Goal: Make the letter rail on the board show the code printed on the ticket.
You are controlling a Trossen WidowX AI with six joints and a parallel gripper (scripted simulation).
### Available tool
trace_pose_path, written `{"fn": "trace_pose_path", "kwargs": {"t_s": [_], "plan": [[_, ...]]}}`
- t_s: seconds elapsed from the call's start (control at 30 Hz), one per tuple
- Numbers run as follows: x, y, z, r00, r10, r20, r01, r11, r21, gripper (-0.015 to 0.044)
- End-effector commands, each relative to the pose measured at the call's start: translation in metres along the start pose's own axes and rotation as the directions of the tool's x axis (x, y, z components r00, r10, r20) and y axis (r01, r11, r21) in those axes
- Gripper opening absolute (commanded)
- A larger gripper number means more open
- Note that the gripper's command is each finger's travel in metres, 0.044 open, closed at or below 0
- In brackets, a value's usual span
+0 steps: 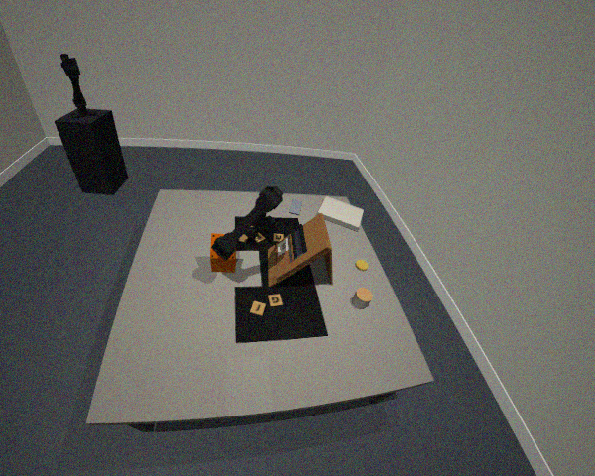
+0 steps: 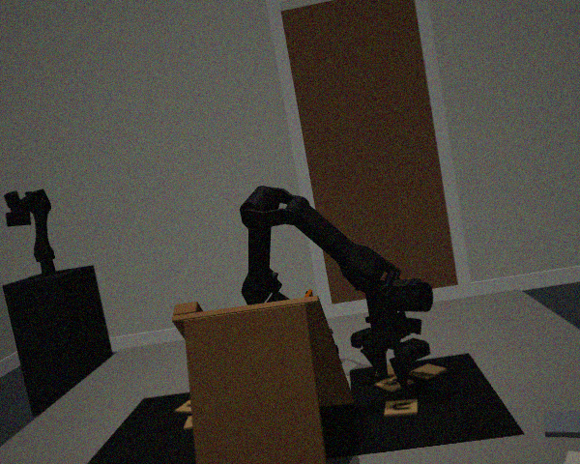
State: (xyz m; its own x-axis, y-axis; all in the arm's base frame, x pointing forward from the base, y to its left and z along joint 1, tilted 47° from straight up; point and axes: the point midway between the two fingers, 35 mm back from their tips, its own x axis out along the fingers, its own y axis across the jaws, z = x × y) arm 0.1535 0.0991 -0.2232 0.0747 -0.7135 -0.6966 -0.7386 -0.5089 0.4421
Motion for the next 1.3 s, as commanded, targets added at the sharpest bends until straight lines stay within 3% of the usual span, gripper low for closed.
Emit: {"fn": "trace_pose_path", "kwargs": {"t_s": [0.0,1.27], "plan": [[-0.003,0.000,0.000,1.000,-0.001,0.003,0.001,1.000,0.005,0.0000],[-0.022,0.003,-0.001,1.000,-0.001,0.004,0.001,1.000,0.004,0.0000]]}}
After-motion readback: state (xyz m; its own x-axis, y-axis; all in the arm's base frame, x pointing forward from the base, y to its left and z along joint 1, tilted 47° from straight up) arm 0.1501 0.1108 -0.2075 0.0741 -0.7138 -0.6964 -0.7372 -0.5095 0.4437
